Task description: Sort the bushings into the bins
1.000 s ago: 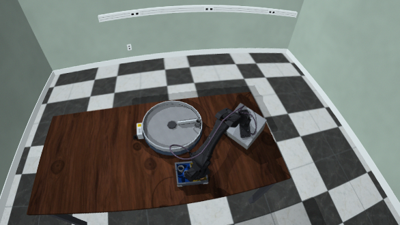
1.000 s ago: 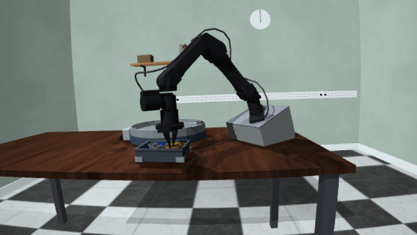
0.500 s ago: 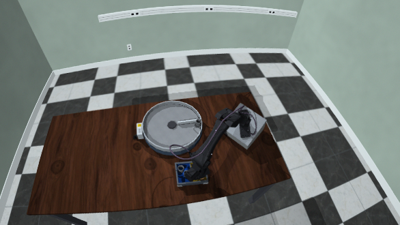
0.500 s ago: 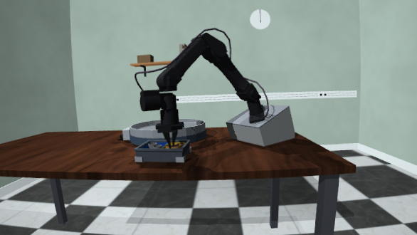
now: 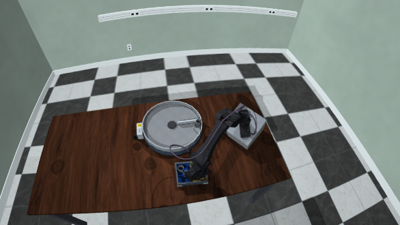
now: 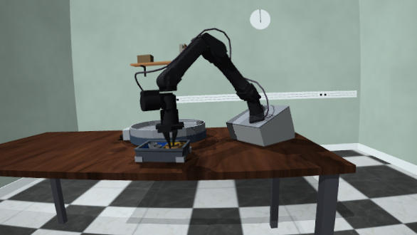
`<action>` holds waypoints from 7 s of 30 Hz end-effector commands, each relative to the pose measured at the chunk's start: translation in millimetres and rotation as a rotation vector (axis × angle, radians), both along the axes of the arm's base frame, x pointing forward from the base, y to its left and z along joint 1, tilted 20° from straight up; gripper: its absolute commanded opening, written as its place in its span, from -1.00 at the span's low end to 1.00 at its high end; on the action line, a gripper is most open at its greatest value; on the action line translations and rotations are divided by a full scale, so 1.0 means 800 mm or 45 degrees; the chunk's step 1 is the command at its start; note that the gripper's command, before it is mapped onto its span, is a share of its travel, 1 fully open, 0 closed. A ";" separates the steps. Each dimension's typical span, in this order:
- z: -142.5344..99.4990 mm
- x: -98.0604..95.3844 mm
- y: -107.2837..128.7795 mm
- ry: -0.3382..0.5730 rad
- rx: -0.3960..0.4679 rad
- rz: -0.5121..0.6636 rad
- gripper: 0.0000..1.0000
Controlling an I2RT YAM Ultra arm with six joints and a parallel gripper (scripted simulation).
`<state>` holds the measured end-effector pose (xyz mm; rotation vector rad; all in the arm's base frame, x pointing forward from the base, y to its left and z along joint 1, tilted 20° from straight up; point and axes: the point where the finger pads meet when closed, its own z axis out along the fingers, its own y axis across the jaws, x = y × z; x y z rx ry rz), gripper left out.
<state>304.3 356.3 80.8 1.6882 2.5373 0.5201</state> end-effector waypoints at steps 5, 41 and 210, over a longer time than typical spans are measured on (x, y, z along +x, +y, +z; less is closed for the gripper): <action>0.016 0.005 0.007 -0.036 0.035 0.005 -1.00; 0.004 0.001 0.007 -0.023 0.020 0.006 -1.00; 0.019 0.006 0.007 -0.039 0.039 -0.001 -0.70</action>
